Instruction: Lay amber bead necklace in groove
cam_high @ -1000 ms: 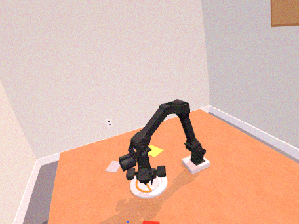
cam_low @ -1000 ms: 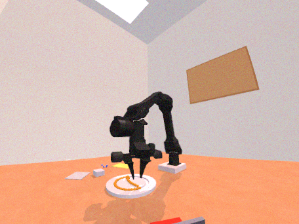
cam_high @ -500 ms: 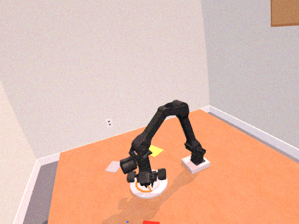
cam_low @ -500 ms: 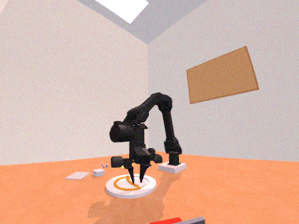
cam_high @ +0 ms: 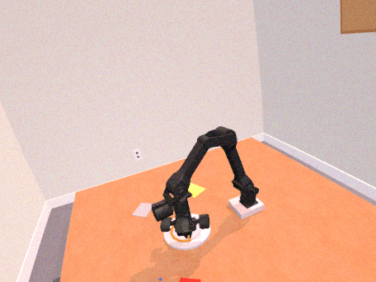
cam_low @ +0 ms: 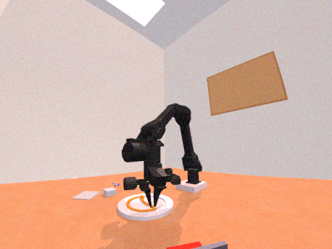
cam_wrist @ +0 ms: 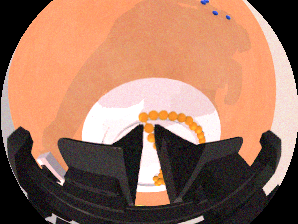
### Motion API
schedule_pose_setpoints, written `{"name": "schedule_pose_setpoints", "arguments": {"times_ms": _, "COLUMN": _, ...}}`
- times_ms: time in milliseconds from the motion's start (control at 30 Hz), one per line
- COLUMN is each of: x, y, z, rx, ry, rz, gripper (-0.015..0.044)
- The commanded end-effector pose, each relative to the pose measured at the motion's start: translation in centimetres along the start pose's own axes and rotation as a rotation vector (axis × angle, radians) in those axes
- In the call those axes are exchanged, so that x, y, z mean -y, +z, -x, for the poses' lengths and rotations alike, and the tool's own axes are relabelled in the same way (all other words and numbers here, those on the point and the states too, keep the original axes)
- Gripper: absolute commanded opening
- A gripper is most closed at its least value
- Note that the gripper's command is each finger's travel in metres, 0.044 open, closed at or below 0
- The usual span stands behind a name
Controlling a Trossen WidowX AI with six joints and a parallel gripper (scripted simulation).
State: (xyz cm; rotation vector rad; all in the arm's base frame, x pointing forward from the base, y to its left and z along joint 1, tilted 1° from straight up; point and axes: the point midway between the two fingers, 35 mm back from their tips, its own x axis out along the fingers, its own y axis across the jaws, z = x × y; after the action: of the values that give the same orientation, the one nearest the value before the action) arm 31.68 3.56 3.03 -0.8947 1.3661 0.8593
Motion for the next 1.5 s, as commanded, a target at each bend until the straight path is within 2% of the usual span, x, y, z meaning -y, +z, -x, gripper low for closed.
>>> {"name": "schedule_pose_setpoints", "arguments": {"times_ms": 0, "x": 0.0, "y": 0.0, "z": 0.0, "rx": 0.0, "ry": 0.0, "rz": 0.0, "gripper": 0.0}}
{"name": "schedule_pose_setpoints", "arguments": {"times_ms": 1200, "x": 0.0, "y": 0.0, "z": 0.6, "rx": 0.002, "ry": -0.002, "rz": -0.006, "gripper": 0.0}}
{"name": "schedule_pose_setpoints", "arguments": {"times_ms": 1467, "x": -1.7, "y": 0.7, "z": 0.6, "rx": 0.003, "ry": -0.001, "rz": -0.006, "gripper": 0.0}}
